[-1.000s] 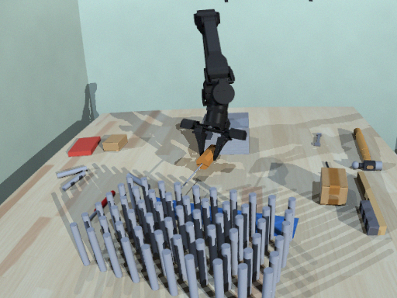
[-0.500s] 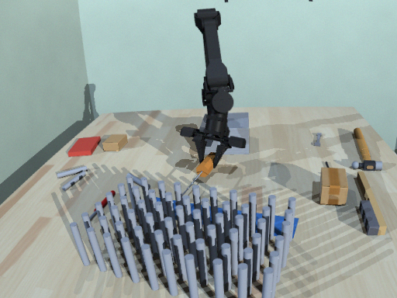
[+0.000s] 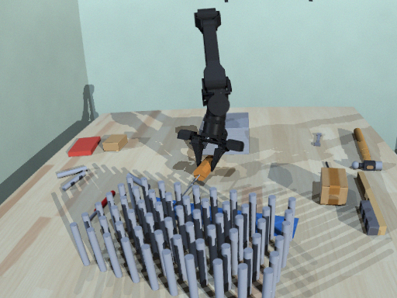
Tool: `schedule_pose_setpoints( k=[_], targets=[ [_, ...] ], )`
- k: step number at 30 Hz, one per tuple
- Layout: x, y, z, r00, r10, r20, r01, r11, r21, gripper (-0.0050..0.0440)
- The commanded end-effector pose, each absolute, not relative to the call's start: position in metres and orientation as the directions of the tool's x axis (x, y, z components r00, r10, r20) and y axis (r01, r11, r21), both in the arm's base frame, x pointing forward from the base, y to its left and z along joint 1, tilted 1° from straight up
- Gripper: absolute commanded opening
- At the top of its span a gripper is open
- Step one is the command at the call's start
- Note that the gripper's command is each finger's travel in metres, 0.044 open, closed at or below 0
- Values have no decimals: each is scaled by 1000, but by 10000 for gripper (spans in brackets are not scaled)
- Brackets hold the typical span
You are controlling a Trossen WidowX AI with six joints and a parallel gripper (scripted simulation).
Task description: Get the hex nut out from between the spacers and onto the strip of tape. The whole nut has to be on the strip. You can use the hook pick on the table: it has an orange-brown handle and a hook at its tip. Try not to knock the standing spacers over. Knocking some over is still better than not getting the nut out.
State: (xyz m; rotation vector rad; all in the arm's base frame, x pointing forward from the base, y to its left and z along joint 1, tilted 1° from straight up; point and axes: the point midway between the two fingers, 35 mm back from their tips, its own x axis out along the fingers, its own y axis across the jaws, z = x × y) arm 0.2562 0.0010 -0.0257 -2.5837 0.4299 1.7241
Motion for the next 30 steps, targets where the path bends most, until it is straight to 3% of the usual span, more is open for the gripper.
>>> schedule_pose_setpoints(
  k=[1,30],
  targets=[
    [274,1,-18,389,-218,-895,-231,-964,135,-50],
    [313,-9,-17,392,-220,-893,-231,-963,136,-50]
  ],
)
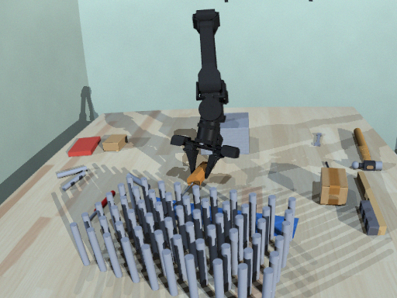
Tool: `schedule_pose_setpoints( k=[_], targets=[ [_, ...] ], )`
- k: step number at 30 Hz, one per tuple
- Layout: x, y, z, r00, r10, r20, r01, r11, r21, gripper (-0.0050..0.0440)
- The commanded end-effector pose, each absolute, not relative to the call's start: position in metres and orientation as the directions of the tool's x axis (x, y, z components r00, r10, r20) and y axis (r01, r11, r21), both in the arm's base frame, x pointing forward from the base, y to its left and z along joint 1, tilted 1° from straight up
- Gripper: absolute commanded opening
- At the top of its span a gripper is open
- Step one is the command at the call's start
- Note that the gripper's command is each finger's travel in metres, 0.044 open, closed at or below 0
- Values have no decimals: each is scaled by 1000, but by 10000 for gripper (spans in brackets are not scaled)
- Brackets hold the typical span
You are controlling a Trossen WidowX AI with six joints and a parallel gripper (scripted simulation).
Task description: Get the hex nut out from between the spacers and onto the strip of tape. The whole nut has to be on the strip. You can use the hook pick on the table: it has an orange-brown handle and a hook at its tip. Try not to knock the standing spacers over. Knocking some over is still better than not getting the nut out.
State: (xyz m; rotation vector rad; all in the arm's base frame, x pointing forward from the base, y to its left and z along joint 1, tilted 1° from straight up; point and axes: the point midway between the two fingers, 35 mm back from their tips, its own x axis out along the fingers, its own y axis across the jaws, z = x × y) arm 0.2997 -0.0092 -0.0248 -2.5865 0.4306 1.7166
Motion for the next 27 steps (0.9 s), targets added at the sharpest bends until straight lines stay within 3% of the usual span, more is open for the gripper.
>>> schedule_pose_setpoints(
  k=[1,27],
  targets=[
    [315,-9,-17,392,-220,-893,-231,-963,135,-50],
    [353,-19,-15,397,-221,-891,-232,-963,135,-50]
  ],
)
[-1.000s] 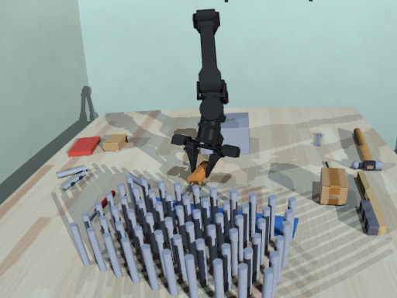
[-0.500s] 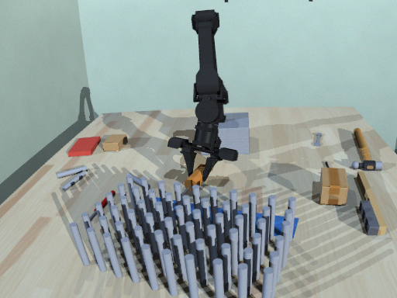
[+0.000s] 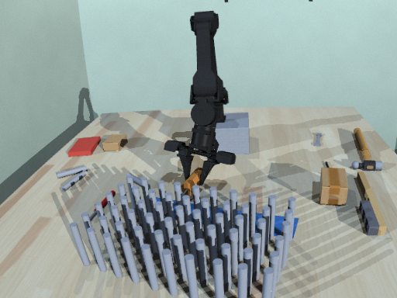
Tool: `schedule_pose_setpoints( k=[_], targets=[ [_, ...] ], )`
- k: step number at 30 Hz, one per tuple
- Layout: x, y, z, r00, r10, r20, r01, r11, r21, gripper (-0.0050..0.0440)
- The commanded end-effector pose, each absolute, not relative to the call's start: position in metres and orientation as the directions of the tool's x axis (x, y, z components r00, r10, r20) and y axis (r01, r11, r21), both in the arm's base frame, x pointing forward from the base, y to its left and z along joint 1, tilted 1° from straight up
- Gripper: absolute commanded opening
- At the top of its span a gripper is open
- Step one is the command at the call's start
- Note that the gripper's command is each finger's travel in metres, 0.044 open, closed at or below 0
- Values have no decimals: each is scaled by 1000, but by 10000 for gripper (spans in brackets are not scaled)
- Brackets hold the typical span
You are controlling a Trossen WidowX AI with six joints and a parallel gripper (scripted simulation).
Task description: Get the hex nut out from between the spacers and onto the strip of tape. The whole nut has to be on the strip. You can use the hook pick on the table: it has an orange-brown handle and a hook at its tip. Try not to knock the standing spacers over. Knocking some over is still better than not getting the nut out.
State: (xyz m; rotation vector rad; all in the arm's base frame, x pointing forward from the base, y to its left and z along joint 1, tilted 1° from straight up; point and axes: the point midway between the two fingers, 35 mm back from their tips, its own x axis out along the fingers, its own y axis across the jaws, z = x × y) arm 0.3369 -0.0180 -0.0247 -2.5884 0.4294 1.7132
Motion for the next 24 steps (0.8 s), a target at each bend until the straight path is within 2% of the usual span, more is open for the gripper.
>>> schedule_pose_setpoints(
  k=[1,24],
  targets=[
    [355,-19,-15,397,-220,-891,-232,-963,135,-50],
    [385,-26,-14,400,-222,-889,-233,-963,135,-50]
  ],
)
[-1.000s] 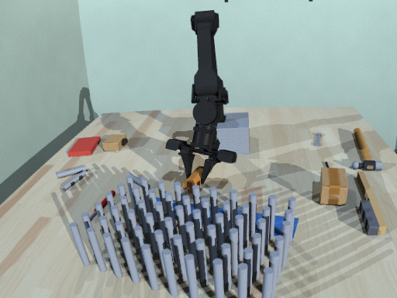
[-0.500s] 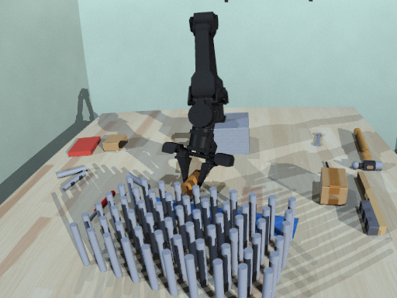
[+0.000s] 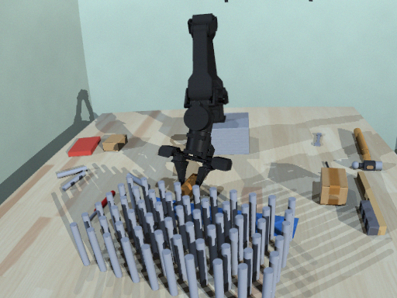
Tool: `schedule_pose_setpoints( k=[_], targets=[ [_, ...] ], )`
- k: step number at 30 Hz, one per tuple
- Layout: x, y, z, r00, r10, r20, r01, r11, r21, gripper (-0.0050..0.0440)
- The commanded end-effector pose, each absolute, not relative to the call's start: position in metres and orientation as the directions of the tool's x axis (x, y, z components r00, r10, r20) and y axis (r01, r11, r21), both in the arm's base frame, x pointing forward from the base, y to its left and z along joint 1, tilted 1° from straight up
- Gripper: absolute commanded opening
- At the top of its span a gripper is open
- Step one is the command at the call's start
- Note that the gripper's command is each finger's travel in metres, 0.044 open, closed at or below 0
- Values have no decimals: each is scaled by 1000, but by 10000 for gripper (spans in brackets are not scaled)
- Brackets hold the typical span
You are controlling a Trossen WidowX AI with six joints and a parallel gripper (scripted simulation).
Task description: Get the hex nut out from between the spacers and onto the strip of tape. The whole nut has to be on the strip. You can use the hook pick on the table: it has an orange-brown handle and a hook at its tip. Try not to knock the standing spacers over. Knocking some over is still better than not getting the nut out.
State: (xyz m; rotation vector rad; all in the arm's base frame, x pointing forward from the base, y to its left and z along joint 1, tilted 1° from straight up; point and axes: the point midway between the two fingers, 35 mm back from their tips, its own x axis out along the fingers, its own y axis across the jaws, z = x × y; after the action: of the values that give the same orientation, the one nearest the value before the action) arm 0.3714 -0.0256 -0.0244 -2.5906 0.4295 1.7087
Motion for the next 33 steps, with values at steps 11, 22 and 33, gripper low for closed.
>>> schedule_pose_setpoints(
  k=[11,22,33],
  targets=[
    [391,-26,-18,391,-221,-893,-230,-963,138,-50],
    [396,-26,-11,409,-221,-885,-233,-963,133,-50],
    [392,-26,-16,398,-221,-890,-231,-963,136,-50]
  ],
)
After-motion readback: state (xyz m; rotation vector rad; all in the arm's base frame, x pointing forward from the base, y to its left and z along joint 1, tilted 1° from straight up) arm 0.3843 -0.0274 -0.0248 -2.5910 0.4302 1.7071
